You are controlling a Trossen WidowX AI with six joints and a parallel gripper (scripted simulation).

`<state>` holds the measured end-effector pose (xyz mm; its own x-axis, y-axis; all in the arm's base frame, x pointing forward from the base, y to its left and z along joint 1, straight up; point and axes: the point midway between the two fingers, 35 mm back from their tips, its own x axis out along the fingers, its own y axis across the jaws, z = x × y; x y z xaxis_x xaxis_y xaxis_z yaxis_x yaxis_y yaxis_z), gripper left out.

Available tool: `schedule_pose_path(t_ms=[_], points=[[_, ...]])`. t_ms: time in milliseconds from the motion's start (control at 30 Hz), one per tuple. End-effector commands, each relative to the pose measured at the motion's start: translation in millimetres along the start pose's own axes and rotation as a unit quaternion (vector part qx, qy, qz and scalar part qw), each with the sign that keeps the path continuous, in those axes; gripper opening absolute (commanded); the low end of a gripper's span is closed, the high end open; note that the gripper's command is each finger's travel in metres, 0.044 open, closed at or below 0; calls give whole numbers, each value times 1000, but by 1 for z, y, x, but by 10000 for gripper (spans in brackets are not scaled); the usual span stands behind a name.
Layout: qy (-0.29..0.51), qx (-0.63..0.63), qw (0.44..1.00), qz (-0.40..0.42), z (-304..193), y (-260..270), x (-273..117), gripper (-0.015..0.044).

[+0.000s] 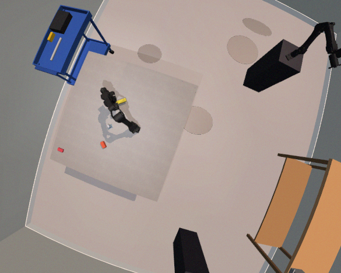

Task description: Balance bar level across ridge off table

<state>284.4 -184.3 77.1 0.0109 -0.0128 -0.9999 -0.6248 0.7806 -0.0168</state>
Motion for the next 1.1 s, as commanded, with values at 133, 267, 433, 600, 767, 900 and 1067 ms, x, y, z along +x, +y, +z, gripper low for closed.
schedule_pose_path(t_ms=[133, 267, 433, 600, 767, 900, 1067], points=[[-3, -1, 1000, -4, 1, -2, -23, 0], [-3, -2, 1000, -4, 1, -1, -34, 0], [-3, -2, 1000, -4, 0, 0, -47, 0], [-4, -2, 1000, -4, 0, 1, -60, 0], [-4, -3, 1000, -4, 0, 3, -68, 0], [-4, -5, 1000, -4, 12, 9, -69, 0], [-5, -9, 1000, -4, 30, 18, -69, 0]])
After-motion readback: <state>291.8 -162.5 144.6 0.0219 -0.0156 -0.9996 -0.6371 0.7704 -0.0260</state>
